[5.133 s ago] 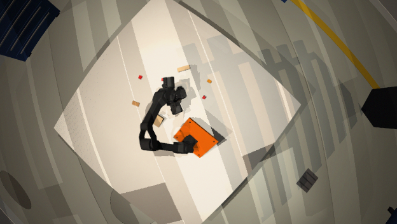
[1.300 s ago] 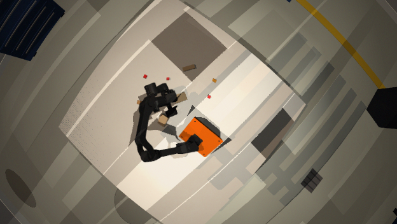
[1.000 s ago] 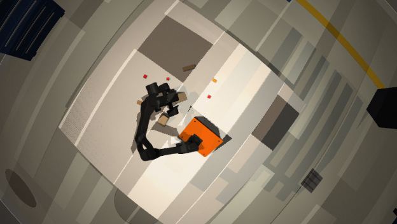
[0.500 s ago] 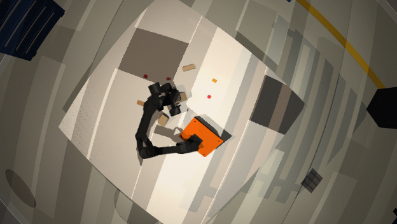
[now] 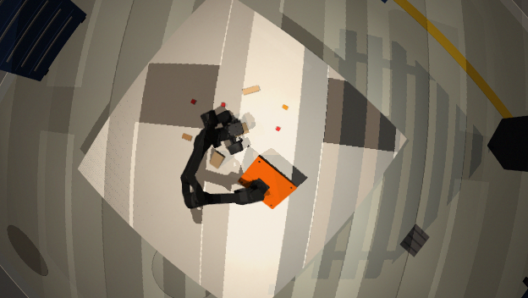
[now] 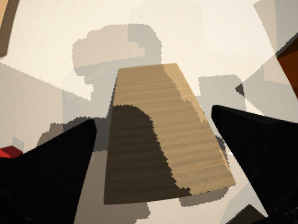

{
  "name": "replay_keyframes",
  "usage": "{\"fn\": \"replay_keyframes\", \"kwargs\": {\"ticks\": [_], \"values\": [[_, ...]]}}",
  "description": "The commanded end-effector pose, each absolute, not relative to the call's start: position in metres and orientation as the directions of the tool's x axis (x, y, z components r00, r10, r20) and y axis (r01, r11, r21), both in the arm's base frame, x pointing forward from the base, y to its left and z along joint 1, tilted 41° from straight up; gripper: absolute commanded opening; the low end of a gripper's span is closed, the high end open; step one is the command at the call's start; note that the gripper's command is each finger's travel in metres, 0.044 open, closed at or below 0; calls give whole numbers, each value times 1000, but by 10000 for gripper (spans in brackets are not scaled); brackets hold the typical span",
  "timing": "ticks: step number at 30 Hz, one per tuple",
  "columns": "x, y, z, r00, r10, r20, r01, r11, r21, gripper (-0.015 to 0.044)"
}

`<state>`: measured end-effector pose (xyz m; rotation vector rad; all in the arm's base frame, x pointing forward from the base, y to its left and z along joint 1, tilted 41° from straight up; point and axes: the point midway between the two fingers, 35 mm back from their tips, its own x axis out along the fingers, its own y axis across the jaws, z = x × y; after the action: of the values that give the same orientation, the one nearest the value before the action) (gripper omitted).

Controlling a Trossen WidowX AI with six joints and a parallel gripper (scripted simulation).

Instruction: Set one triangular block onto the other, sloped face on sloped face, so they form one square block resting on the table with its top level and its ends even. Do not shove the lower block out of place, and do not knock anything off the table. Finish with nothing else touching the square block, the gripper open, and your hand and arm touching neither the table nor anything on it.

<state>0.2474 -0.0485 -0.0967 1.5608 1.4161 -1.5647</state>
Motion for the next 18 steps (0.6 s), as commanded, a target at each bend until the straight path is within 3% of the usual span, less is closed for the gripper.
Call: {"fn": "replay_keyframes", "kwargs": {"ticks": [1,8,15,18], "values": [[247,-47,-99,-206,309,-929,892,-331,-307,387],[247,-47,-99,-206,309,-929,892,-331,-307,204],[247,-47,-99,-206,309,-929,892,-331,-307,157],[247,-47,-99,-206,309,-929,892,-331,-307,78]]}}
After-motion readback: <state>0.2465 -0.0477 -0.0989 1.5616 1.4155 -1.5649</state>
